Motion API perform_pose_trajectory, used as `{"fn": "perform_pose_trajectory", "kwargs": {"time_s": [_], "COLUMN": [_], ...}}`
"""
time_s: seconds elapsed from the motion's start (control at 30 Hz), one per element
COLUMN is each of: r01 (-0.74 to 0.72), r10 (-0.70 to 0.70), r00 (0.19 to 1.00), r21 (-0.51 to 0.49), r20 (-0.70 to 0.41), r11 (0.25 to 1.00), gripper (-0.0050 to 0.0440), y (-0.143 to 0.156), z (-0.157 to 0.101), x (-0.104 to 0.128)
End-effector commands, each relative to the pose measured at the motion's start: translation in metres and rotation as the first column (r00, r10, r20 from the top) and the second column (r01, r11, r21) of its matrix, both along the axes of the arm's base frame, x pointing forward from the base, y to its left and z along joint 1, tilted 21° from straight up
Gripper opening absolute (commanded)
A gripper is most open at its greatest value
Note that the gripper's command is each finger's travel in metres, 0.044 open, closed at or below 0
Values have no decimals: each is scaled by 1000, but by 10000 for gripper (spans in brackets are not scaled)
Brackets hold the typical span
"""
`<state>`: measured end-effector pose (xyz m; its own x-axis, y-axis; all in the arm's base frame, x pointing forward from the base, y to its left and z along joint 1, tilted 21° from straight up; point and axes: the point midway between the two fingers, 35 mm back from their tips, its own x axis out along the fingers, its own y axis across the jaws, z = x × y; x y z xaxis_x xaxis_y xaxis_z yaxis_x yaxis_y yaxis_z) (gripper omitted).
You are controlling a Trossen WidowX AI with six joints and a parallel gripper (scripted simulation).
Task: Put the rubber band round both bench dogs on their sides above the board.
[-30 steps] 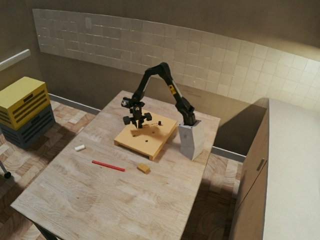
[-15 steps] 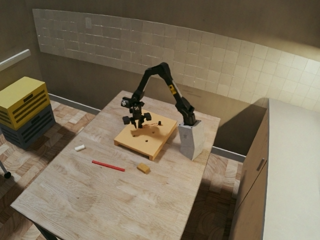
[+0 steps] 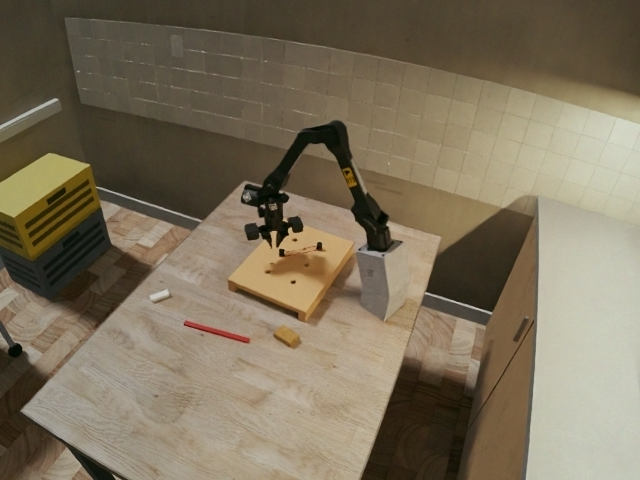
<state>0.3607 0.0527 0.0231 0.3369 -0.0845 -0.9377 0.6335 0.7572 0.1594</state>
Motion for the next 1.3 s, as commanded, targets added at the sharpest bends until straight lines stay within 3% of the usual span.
{"fn": "perform_pose_trajectory", "kwargs": {"time_s": [0.0,0.23,0.43,0.53,0.8,0.93,1.27], "r01": [-2,-3,-4,-4,-4,-2,-2], "r10": [1,2,4,4,4,2,2], "r00": [999,999,998,998,999,999,999], "r21": [9,9,9,8,7,3,3], "r20": [51,53,55,56,42,35,35], "r11": [1000,1000,1000,1000,1000,1000,1000], "gripper": [80,80,80,80,80,176,176], "y": [3,0,-20,-26,-27,-26,-26], "z": [26,31,92,110,106,103,103], "x": [4,7,16,16,16,14,14]}}
